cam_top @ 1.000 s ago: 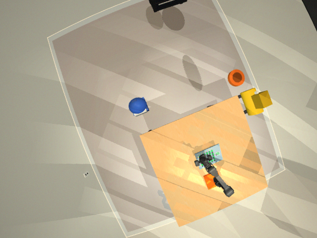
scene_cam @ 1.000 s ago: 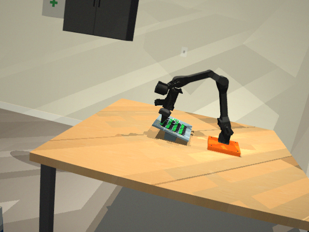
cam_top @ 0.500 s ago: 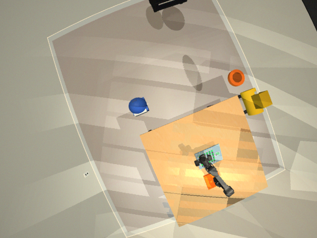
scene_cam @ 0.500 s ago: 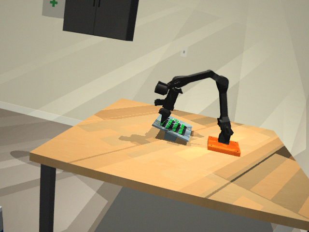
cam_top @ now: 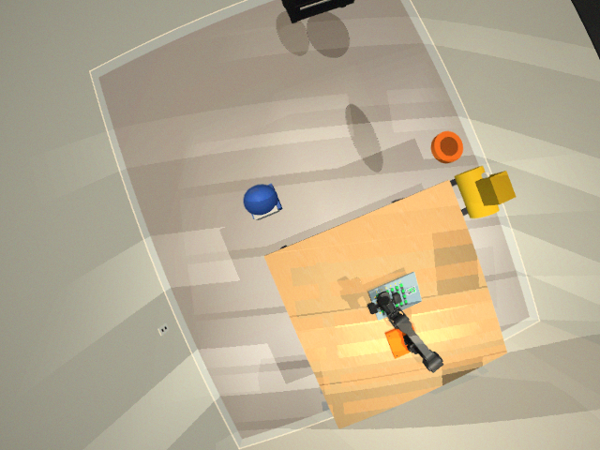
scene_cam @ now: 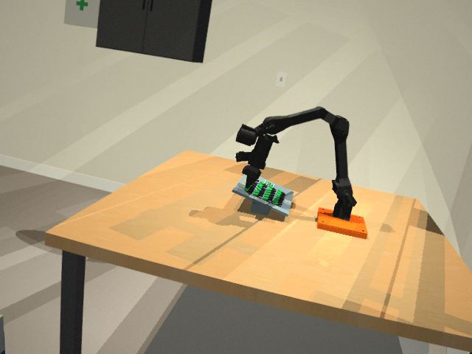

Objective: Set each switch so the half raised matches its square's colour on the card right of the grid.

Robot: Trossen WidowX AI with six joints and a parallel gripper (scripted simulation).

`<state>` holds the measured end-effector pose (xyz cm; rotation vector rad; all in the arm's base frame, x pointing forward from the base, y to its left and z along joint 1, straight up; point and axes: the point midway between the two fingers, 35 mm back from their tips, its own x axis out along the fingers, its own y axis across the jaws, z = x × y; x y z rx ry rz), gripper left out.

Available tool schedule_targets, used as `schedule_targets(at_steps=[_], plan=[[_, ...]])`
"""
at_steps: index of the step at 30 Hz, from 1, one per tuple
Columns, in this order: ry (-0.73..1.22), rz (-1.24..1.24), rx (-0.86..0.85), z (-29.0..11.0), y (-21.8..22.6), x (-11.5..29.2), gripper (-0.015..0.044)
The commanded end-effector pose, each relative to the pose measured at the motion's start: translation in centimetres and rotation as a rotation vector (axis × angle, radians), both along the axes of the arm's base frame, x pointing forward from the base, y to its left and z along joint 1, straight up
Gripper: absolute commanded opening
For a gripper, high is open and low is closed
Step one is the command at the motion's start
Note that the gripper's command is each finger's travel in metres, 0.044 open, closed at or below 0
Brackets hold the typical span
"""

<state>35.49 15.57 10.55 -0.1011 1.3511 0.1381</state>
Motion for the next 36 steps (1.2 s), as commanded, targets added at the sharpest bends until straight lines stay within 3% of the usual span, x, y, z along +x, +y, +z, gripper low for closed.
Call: schedule_targets(at_steps=[1, 29, 34, 36], plan=[[0.000, -0.001, 0.002, -0.1, 0.0, 0.0, 0.0000], [0.000, -0.001, 0.002, -0.5, 0.0, 0.1, 0.0000], [-0.023, -0.001, 0.006, 5.5, -0.2, -1.4, 0.0000], [-0.024, -0.001, 0.006, 5.8, -0.3, -1.5, 0.0000]])
